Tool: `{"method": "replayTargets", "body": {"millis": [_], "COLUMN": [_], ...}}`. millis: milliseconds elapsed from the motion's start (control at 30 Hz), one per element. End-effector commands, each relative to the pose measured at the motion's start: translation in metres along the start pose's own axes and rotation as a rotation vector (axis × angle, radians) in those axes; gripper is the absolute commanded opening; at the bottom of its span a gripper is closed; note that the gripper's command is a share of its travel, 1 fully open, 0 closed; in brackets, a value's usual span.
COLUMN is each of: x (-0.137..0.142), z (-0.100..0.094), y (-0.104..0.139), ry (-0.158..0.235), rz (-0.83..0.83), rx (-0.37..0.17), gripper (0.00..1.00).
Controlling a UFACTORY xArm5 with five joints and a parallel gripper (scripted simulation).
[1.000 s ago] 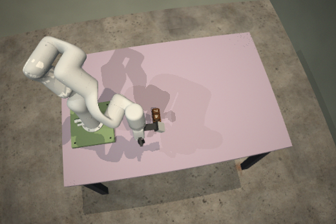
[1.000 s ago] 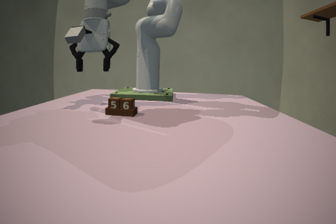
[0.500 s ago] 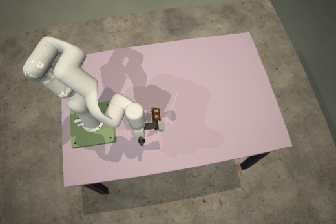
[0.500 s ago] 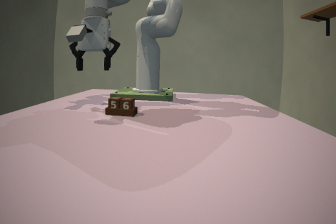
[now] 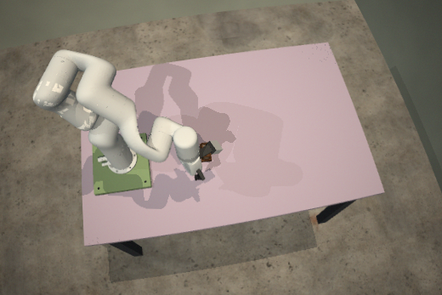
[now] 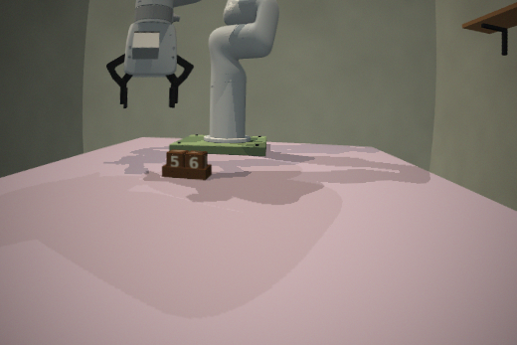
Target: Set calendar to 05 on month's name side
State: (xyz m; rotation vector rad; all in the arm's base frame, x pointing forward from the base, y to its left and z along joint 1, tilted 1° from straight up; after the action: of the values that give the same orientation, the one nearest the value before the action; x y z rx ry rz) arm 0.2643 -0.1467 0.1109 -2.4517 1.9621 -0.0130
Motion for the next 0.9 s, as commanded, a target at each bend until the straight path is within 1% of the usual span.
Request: {"method": "replayTargets", "body": {"millis": [0, 100, 133, 200, 267, 367, 400, 700, 767, 833, 867], "x": [-0.006, -0.009, -0.011, -0.011, -0.016, -0.019, -0.022, -0.038, -0.038, -0.045, -0.047], "z": [-0.001, -0.001, -0.001, -0.001, -0.001, -0.001, -0.001, 0.0, 0.0, 0.001, 0.001], "y": [-0.015, -0.021, -0.026, -0.026, -0.035, -0.04, -0.044, -0.067, -0.067, -0.075, -0.077], "ry": [0.0, 0.0, 0.0, 0.0, -0.001, -0.001, -0.001, -0.002, -0.002, -0.003, -0.003], "rz": [-0.173, -0.245, -0.299, -0.299, -0.412, -0.471, -0.527, -0.81, -0.81, -0.92, -0.948], "rx": [0.001, 0.001, 0.001, 0.001, 0.001, 0.001, 0.001, 0.001, 0.001, 0.001, 0.001], "gripper": [1.0, 1.0, 1.0, 1.0, 1.0, 1.0, 1.0, 1.0, 1.0, 1.0, 1.0]}}
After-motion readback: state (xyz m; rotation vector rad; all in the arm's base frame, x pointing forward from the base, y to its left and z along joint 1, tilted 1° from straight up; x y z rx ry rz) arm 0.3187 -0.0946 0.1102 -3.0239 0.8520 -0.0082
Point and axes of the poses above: the point where the finger pads meet when closed, its own z axis out along the fingers, its own x axis across the jaws, y = z × x, the point moved 1 cm from there along -z, back along the fingers, and after that the axes turned 7 degrees about z, right-handed, at the moved point
